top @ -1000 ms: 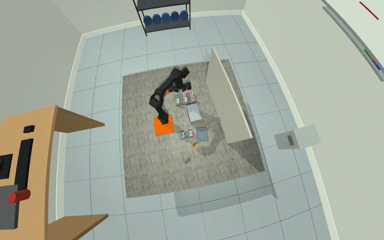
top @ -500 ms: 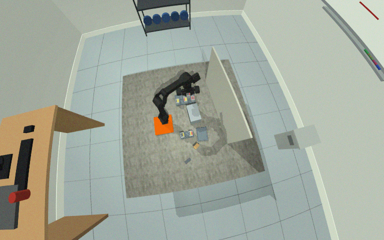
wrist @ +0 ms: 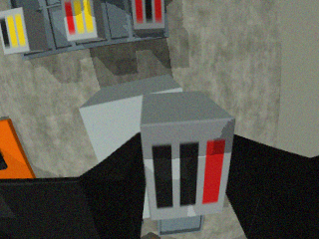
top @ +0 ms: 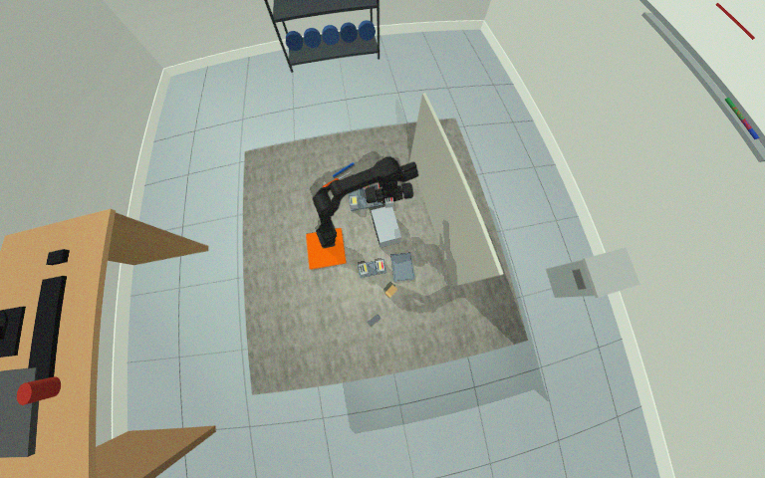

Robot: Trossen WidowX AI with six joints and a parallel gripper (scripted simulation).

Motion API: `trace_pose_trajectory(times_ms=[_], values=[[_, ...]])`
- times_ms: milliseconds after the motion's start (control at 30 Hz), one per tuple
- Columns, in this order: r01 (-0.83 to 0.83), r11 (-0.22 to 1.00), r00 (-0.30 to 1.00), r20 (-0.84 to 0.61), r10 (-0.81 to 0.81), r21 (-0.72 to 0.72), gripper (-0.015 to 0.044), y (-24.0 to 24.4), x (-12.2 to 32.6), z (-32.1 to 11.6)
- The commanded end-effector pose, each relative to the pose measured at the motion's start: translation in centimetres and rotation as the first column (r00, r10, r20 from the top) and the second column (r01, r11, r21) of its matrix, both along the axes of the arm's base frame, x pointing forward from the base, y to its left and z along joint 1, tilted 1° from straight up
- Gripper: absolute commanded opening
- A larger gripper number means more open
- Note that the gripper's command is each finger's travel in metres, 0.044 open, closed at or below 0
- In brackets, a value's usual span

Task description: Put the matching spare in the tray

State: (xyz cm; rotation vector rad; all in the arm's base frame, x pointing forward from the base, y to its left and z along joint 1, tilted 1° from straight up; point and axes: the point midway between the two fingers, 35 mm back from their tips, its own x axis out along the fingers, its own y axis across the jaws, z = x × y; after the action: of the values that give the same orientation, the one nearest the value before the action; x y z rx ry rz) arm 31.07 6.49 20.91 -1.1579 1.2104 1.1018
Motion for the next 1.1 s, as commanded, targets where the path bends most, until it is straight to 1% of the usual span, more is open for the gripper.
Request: trace_pose_trajectory(times_ms=[0,533,767,1067], values=[[-0.005,1.000,1.000,0.008,0.005,0.002,0.0000,-2.2,1.0,0.3],[0.024,1.000,0.999,0.030,-0.023,-0.020,0.0000,-11.5,3.1,0.5],[0.049,0.998,0.998,0.037,-0.048,-0.032,0.0000,-15.8,3.1,0.7],[0.020,0.999,0.999,0.026,-0.019,-0.040,0.0000,-21.4,2.3,0.4]])
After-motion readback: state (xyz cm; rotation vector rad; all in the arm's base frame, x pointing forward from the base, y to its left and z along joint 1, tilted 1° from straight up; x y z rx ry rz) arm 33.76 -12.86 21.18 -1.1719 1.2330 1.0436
